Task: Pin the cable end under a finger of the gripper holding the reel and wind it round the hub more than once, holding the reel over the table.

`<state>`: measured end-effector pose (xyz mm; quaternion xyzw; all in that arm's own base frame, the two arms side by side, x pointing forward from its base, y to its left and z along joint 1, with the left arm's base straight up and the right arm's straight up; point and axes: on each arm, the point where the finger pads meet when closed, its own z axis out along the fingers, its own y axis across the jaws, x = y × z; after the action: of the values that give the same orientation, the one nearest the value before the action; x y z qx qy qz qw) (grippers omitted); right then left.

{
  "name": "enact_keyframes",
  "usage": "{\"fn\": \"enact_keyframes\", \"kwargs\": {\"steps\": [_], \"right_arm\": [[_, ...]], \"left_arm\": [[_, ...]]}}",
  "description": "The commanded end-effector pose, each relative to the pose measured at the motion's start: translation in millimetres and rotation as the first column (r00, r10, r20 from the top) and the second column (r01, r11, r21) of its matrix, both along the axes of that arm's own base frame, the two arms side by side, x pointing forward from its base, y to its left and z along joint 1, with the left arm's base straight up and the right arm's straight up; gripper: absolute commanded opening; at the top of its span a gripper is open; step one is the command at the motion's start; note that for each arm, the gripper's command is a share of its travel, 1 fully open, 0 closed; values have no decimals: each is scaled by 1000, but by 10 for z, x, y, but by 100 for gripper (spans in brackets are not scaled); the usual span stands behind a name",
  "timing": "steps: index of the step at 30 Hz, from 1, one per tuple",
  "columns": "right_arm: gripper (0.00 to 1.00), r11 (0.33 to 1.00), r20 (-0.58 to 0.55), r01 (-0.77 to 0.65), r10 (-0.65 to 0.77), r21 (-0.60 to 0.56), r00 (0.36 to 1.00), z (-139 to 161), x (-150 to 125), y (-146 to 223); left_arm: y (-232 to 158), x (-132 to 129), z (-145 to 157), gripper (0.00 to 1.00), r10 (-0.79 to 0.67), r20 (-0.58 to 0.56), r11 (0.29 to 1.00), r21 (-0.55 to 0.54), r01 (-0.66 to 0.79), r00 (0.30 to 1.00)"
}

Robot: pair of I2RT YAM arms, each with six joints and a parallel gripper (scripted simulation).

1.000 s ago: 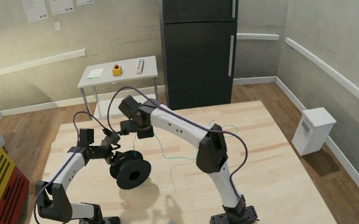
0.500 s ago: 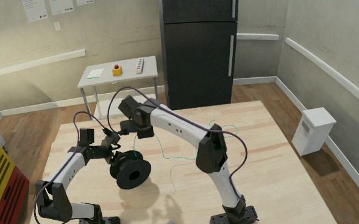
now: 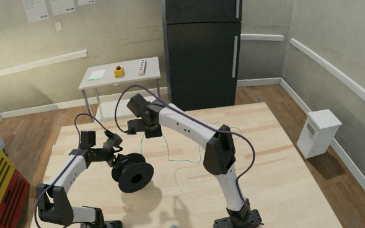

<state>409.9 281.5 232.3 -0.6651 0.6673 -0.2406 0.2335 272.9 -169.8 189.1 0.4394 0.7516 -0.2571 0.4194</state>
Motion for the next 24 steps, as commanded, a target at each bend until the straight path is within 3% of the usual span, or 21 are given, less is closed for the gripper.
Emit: {"fn": "enact_keyframes", "kwargs": {"steps": [1,24], "right_arm": [[0,1000,26,-17,16,24,1000,113,6,-72],[0,1000,24,-18,17,17,1000,85,299,-891]], "left_arm": [[-36,15,32,75,-12,23,1000,-8,12,1000],[-36,15,32,75,-12,23,1000,-8,12,1000]]}}
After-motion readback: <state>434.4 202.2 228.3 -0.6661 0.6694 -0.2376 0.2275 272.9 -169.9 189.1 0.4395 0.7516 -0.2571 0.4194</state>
